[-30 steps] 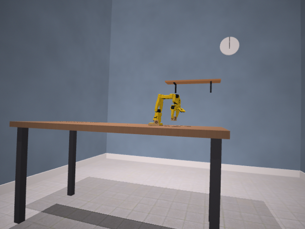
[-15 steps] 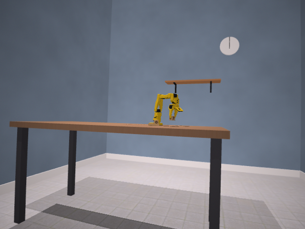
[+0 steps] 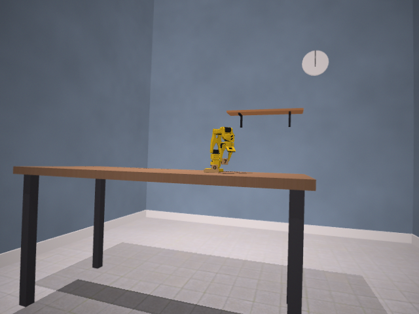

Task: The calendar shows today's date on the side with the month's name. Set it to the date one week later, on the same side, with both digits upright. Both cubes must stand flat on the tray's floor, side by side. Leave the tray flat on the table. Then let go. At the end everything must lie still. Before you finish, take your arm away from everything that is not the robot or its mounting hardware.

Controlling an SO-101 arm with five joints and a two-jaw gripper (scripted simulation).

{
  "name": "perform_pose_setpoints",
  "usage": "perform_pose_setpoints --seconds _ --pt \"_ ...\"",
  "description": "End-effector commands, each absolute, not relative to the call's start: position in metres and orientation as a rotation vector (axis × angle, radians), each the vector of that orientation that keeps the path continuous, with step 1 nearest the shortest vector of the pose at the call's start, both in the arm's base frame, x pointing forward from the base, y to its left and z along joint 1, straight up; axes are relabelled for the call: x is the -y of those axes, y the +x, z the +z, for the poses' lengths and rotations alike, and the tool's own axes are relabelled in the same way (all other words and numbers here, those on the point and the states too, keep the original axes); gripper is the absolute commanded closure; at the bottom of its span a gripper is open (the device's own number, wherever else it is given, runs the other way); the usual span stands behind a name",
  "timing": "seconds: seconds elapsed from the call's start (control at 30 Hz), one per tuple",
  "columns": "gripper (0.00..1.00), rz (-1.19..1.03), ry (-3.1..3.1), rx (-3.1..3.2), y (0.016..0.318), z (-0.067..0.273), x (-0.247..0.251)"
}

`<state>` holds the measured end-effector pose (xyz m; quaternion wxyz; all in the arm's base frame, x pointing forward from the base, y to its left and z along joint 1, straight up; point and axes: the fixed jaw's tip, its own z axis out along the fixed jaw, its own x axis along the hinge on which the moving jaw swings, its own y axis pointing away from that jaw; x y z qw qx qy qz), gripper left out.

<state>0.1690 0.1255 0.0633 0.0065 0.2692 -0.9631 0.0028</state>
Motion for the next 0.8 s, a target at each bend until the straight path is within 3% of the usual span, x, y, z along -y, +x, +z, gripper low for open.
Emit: perform_pose_setpoints --seconds 0.0,0.33,0.77 --pt "1.00 -0.021 0.715 3.110 0.186 0.073 -0.106" --pt "1.00 -0.002 0.160 3.189 0.205 0.072 -0.024" --pt "1.00 0.019 -0.478 3.155 0.185 0.069 0.066"
